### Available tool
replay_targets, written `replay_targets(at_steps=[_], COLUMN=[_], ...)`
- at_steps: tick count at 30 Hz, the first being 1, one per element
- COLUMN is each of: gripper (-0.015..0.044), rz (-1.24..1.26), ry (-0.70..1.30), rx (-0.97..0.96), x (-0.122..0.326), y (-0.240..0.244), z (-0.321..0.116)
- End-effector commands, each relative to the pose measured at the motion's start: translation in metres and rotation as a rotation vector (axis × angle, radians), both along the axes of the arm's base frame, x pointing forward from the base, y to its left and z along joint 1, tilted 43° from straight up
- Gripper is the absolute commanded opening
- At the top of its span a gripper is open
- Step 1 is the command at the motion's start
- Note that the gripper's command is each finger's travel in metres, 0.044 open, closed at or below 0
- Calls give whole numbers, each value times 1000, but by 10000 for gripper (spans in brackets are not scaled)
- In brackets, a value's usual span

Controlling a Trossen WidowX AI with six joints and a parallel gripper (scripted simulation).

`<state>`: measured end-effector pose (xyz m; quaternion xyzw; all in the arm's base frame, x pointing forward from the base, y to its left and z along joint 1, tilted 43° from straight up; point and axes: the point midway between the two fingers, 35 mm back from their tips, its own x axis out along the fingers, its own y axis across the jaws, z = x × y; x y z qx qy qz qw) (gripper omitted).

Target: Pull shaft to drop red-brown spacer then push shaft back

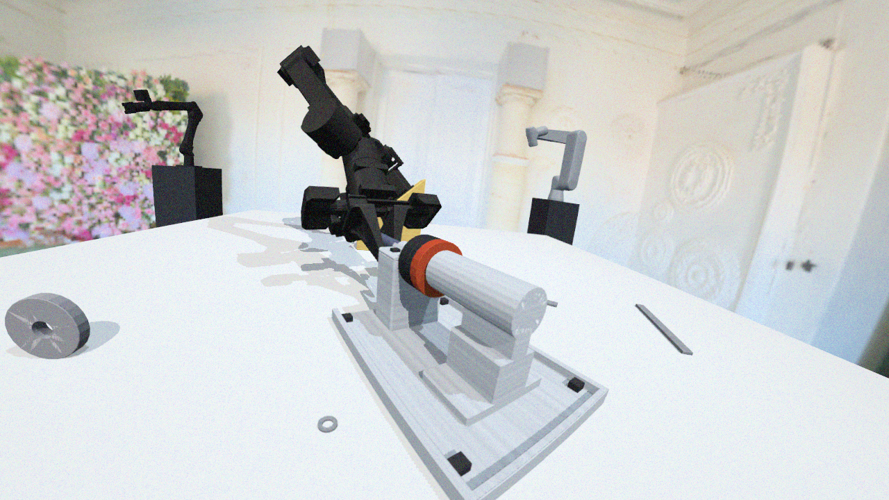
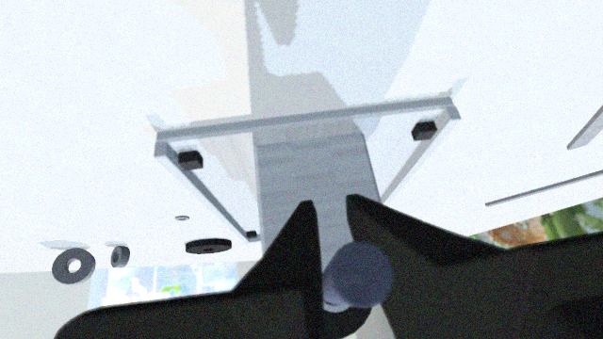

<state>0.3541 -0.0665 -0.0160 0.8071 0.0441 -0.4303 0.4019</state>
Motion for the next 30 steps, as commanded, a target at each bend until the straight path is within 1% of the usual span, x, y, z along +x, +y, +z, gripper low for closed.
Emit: replay_targets(at_steps=[1, 30], gripper=[0, 0], rz=[3, 3], ry=[2, 2], rx=[-2, -2], x=[-1, -4], y=[0, -1], z=[0, 1])
